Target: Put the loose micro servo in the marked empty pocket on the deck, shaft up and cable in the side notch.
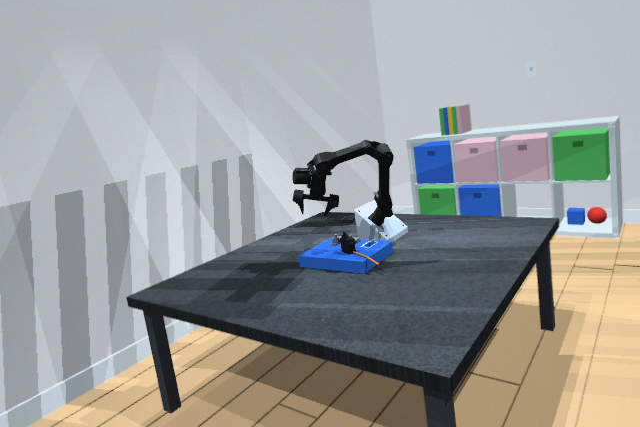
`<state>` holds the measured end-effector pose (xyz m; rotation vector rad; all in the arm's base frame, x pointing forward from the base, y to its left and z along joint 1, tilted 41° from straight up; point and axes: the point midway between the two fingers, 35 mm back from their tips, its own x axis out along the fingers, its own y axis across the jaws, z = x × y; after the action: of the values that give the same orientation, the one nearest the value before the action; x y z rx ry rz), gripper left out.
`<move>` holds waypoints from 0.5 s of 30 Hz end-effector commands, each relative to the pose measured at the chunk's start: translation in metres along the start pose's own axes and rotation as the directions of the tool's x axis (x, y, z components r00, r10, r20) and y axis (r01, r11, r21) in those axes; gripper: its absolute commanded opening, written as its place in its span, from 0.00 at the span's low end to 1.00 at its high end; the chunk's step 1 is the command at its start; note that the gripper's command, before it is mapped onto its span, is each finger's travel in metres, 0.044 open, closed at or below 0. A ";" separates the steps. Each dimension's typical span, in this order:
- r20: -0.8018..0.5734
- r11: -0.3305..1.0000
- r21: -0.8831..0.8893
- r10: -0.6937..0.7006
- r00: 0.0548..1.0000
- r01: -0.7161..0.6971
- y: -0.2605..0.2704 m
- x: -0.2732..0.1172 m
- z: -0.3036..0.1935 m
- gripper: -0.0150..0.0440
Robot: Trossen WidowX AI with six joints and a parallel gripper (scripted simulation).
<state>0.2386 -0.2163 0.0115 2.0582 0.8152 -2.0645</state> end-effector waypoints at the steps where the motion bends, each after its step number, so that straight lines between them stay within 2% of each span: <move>1: -0.066 0.994 -0.107 -0.029 0.997 0.022 -0.018 -0.007 -0.025 1.00; 15: -0.285 0.874 -0.484 -0.204 0.936 0.043 -0.098 -0.032 -0.107 1.00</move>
<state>0.2887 -0.1138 0.0661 2.1188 1.3065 -1.4907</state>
